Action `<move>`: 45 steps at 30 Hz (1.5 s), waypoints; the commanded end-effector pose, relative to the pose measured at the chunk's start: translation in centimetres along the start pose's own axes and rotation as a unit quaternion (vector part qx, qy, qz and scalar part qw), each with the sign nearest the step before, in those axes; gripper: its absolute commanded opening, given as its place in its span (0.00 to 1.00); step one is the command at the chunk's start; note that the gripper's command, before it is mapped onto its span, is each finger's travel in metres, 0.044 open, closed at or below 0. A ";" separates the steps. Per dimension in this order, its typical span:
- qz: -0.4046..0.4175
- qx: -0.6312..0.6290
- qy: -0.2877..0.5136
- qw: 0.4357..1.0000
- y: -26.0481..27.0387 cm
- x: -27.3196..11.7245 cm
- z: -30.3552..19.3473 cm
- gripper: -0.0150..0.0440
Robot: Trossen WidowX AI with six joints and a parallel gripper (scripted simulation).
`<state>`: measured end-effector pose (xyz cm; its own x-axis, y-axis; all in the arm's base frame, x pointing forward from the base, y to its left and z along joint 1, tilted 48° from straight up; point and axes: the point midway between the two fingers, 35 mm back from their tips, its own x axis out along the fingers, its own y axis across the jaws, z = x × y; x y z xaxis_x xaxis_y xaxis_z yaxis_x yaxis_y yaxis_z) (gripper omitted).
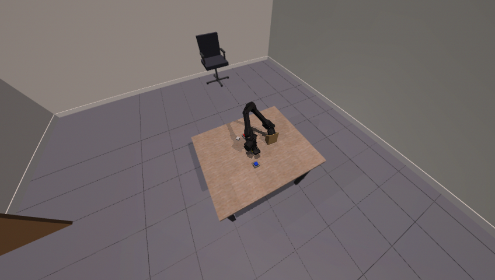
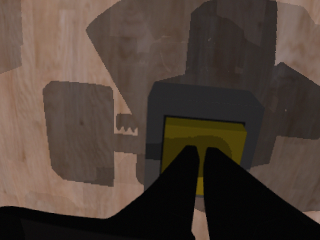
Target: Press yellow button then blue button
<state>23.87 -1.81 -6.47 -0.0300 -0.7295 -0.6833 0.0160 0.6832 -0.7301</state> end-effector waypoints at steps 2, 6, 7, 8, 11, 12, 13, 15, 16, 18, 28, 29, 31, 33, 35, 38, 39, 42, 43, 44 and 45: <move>-0.004 -0.005 0.002 1.000 -0.1 0.2 -0.3 0.29; -0.004 -0.005 0.002 1.000 -0.1 0.2 -0.3 0.29; -0.004 -0.005 0.002 1.000 -0.1 0.2 -0.3 0.29; -0.004 -0.005 0.002 1.000 -0.1 0.2 -0.3 0.29; -0.004 -0.005 0.002 1.000 -0.1 0.2 -0.3 0.29; -0.004 -0.005 0.002 1.000 -0.1 0.2 -0.3 0.29; -0.004 -0.005 0.002 1.000 -0.1 0.2 -0.3 0.29; -0.004 -0.005 0.002 1.000 -0.1 0.2 -0.3 0.29; -0.001 -0.001 0.000 1.000 0.0 -0.2 0.0 0.29; -0.002 -0.004 0.002 1.000 0.0 -2.1 -0.2 0.29; -0.001 -0.006 0.003 1.000 0.1 -8.3 -0.2 0.29; -0.002 -0.006 0.003 1.000 0.1 -9.0 -0.2 0.29; -0.002 -0.006 0.003 1.000 0.1 -9.3 -0.2 0.29; -0.002 -0.006 0.003 1.000 0.1 -9.3 -0.2 0.29; -0.001 -0.006 0.003 1.000 0.7 -9.4 0.1 0.29; 0.000 -0.005 0.002 1.000 3.8 -9.9 1.7 0.29; 0.001 -0.005 0.002 1.000 5.0 -10.0 2.2 0.29; 0.002 -0.005 0.001 1.000 8.6 -10.0 3.3 0.29; 0.003 -0.005 0.001 1.000 9.9 -10.0 3.6 0.29; 0.003 -0.004 0.001 1.000 11.1 -9.9 3.8 0.29; 0.003 -0.004 0.001 1.000 12.4 -9.7 4.0 0.29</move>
<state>27.82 11.41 -6.22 -0.0296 -0.7278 -0.6852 0.0076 0.6853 -0.7282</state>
